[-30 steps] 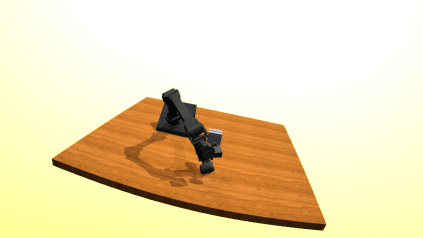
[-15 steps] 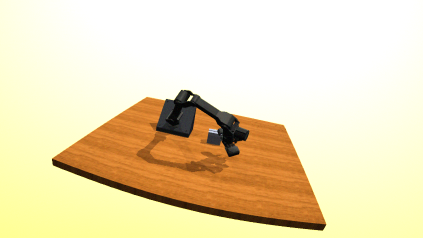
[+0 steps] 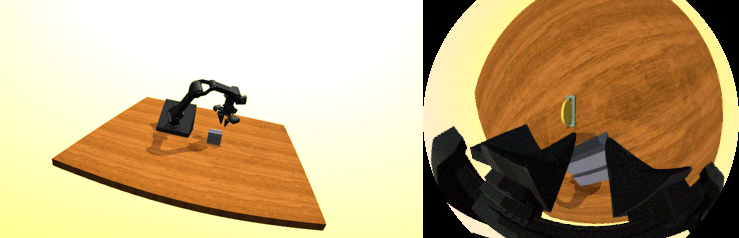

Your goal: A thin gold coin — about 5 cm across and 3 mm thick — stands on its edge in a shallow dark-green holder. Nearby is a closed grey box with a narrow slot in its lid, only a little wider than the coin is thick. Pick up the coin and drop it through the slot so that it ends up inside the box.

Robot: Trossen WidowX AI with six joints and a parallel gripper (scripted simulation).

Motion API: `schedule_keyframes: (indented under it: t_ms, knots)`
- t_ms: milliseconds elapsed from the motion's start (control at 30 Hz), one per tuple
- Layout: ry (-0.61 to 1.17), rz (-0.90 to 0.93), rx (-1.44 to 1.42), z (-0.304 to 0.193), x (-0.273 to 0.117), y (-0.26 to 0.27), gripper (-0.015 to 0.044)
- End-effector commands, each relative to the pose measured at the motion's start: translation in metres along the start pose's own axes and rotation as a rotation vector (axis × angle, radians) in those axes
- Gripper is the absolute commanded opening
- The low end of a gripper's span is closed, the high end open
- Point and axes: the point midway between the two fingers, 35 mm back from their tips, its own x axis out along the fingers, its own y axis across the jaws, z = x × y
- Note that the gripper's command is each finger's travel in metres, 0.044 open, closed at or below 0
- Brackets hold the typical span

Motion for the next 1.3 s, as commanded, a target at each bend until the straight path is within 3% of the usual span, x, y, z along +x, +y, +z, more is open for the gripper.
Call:
schedule_keyframes:
  t_ms: [0,233,400,1267]
  knots:
    - [0.088,-0.116,-0.097,0.010,-0.001,0.048,0.0161]
    - [0.111,-0.165,-0.131,0.012,-0.002,0.066,0.0161]
    - [0.112,-0.166,-0.130,0.007,0.031,0.062,0.0161]
    - [0.112,-0.167,-0.130,0.003,0.072,0.054,0.0161]
